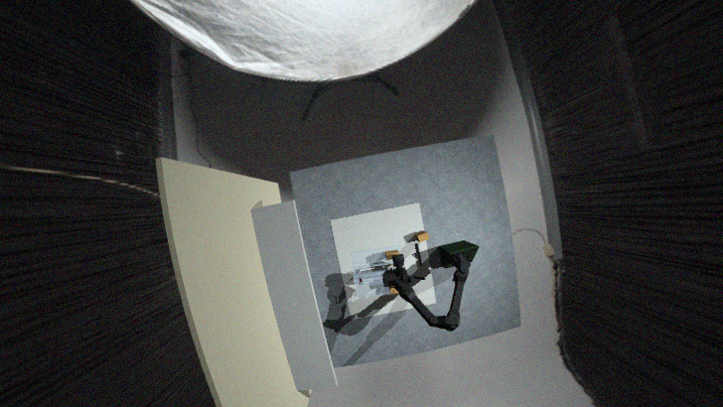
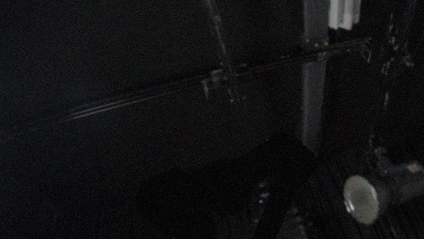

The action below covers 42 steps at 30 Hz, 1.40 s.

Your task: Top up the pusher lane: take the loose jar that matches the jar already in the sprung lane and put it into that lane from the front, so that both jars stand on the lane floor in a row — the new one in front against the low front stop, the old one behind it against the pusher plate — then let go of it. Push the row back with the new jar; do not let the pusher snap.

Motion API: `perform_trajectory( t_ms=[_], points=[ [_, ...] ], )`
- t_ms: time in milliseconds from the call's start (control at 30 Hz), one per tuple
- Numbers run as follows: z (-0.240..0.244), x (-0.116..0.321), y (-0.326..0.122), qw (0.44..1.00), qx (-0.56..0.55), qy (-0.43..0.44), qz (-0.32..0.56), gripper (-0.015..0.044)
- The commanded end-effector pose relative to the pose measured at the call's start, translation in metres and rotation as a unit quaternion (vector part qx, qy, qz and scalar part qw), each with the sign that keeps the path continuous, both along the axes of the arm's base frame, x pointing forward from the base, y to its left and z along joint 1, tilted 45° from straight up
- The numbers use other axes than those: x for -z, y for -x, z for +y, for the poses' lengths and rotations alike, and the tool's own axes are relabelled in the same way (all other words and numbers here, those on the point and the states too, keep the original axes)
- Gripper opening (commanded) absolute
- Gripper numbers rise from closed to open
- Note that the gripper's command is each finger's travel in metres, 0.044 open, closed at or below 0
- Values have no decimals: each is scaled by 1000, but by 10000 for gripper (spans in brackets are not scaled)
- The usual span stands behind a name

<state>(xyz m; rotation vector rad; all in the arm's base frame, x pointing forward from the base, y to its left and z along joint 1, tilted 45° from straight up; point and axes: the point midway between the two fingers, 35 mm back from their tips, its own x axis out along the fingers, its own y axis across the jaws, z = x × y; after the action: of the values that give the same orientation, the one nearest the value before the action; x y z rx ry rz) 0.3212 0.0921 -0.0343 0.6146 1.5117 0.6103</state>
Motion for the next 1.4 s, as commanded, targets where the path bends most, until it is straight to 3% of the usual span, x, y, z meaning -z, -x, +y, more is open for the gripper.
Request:
perform_trajectory(
  t_ms=[0,267,633,1367],
  points=[
    [0,0,1,1000,-1,-2,1,0],
    [0,0,1,1000,-1,-2,1,0],
    [0,0,0,1000,-1,-2,1,277],
    [-15,-15,20,1000,-1,-1,1,277]
  ],
)
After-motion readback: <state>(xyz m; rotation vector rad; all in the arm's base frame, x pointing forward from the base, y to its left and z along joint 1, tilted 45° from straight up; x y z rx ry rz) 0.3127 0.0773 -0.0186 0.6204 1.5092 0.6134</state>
